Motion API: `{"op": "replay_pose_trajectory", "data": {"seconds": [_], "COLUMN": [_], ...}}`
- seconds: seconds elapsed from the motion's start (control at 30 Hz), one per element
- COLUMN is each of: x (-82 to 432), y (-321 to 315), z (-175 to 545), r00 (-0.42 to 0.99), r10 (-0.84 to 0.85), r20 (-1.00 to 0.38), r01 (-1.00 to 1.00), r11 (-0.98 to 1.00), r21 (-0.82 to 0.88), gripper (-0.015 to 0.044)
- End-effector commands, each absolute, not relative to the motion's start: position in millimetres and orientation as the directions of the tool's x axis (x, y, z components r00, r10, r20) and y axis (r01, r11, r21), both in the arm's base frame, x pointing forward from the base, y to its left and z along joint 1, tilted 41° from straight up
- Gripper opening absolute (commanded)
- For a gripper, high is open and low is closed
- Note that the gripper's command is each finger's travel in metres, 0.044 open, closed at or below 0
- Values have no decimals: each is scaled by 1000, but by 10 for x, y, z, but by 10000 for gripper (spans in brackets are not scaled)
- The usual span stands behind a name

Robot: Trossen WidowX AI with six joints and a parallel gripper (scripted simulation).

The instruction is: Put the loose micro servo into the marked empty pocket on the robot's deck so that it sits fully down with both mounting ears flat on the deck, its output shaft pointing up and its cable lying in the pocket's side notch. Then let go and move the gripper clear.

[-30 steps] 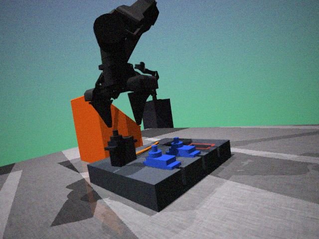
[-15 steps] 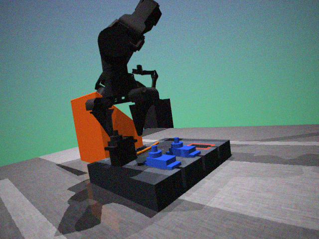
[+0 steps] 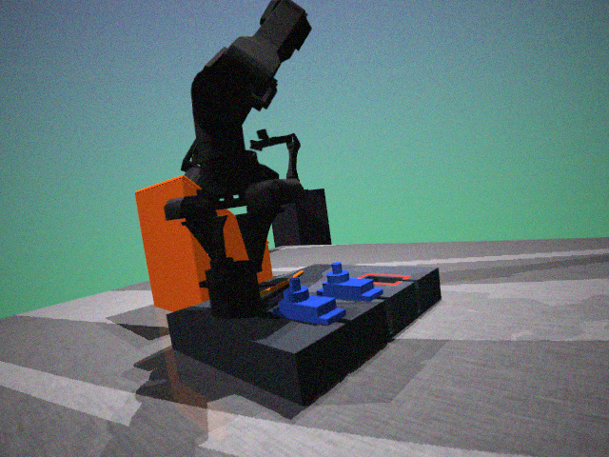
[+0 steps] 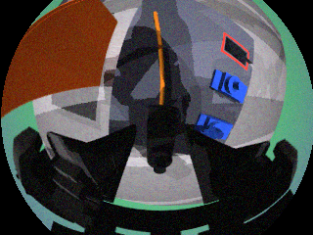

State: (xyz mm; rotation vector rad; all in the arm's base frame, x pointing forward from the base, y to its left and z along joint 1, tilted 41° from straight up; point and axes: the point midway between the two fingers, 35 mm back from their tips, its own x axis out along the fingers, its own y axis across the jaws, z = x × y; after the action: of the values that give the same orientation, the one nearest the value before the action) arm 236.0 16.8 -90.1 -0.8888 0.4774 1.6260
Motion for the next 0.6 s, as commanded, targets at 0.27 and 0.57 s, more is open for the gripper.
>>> {"op": "replay_pose_trajectory", "data": {"seconds": [0.27,0.57], "x": [2361,2316], "y": [170,1], "z": [-896,-657], "r00": [-46,-47], "r10": [648,647], "r20": [-760,-761], "r01": [-956,-956], "r11": [-249,-249], "r21": [-154,-153], "gripper": [39,0]}}
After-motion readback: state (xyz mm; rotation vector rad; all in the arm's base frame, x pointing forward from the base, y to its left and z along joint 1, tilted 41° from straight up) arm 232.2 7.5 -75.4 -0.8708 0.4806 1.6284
